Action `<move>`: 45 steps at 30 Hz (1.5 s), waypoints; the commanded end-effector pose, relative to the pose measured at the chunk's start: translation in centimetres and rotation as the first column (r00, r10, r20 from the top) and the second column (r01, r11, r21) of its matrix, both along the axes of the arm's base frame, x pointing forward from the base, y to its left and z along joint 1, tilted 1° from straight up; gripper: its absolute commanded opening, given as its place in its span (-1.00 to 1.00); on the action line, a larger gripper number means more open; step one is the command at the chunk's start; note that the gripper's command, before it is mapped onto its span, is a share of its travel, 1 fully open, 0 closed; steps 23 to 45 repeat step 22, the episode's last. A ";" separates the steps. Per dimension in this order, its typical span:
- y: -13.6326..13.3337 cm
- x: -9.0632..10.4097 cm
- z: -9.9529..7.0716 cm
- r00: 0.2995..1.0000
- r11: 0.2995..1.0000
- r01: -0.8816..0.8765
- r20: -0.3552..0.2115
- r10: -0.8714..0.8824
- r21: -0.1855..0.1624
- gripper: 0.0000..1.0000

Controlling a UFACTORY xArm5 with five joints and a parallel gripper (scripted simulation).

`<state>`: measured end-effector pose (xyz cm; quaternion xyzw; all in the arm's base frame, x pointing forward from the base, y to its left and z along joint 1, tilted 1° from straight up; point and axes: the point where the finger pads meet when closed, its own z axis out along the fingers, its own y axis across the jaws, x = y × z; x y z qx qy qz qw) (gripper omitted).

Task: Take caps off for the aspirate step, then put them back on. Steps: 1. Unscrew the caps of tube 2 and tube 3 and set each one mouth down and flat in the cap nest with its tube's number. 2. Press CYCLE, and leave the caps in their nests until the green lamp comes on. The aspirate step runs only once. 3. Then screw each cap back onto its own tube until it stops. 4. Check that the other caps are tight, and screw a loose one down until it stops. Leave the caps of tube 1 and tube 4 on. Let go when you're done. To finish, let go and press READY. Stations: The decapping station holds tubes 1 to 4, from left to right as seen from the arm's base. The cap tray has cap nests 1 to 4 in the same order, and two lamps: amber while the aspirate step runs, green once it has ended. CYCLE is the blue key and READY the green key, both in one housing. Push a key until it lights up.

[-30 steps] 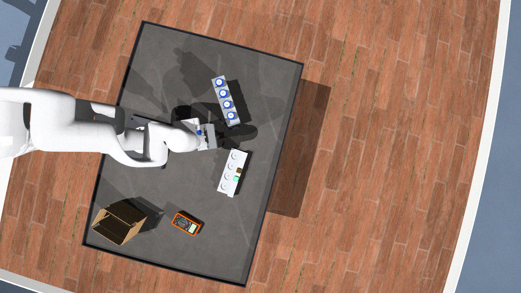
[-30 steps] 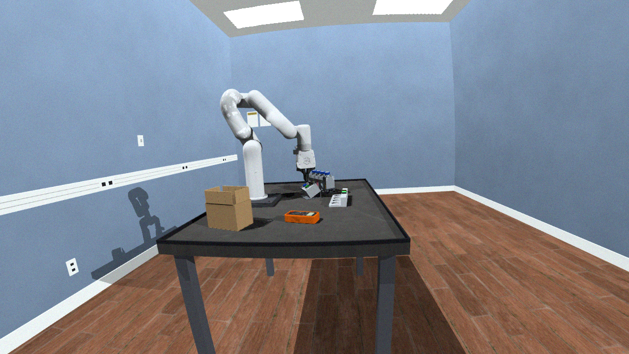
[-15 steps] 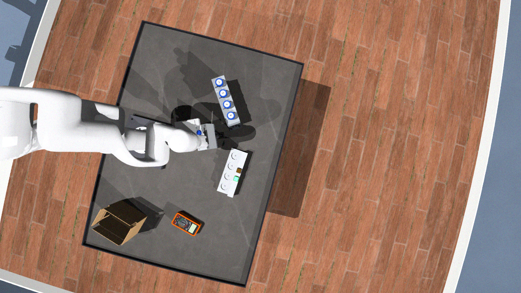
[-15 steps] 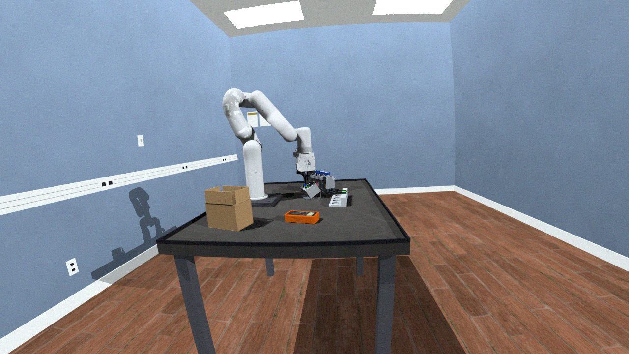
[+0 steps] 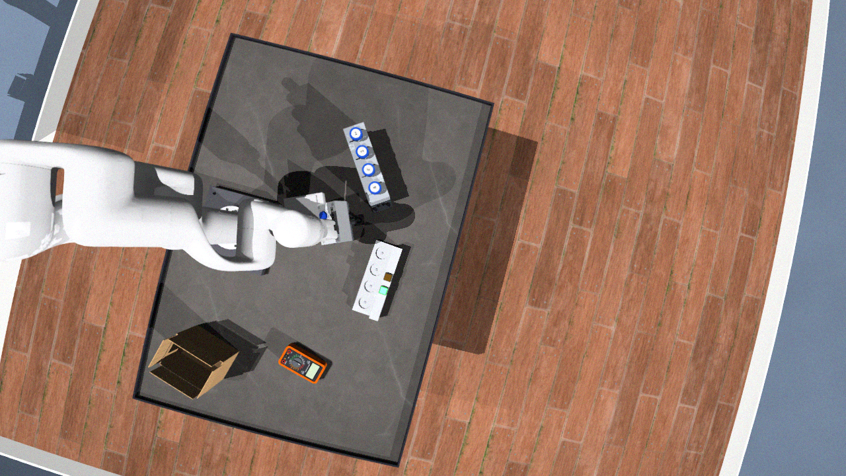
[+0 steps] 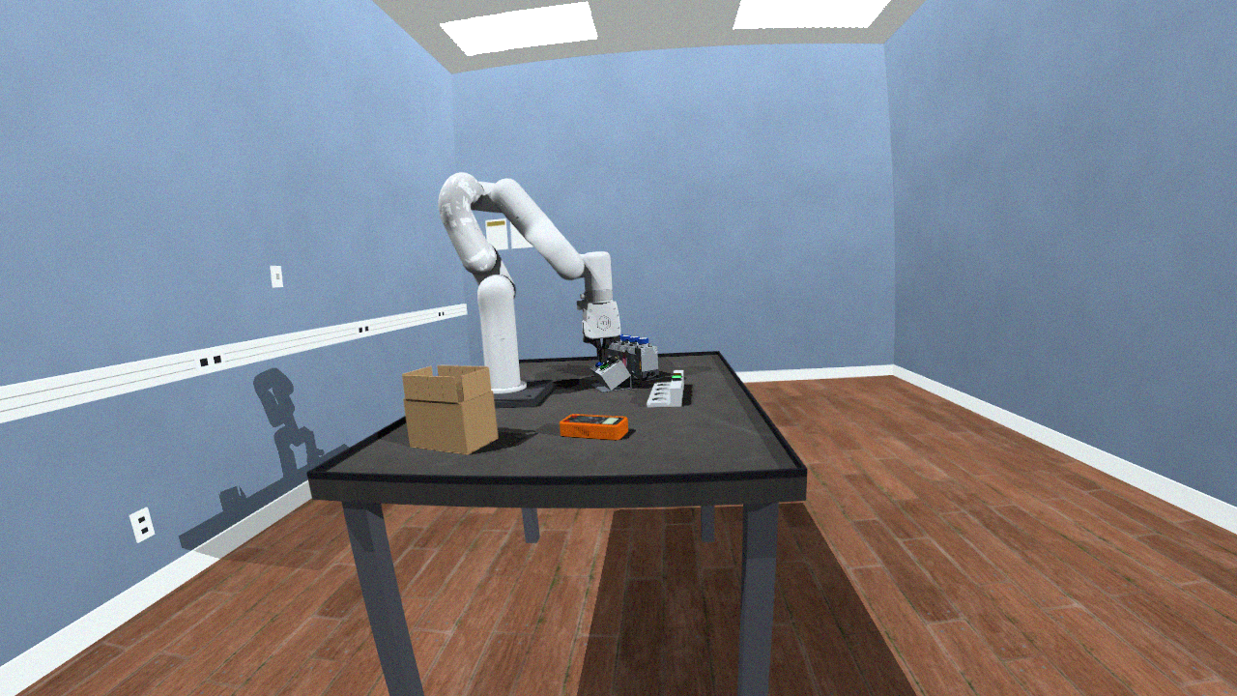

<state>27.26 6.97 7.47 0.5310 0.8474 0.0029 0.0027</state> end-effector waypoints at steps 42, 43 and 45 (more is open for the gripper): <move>0.0 0.1 -0.7 1.000 1.000 0.000 0.005 0.000 -0.009 -1.00; 0.0 0.1 -0.7 1.000 1.000 0.000 0.005 0.000 -0.009 -1.00; 0.0 0.1 -0.7 1.000 1.000 0.000 0.005 0.000 -0.009 -1.00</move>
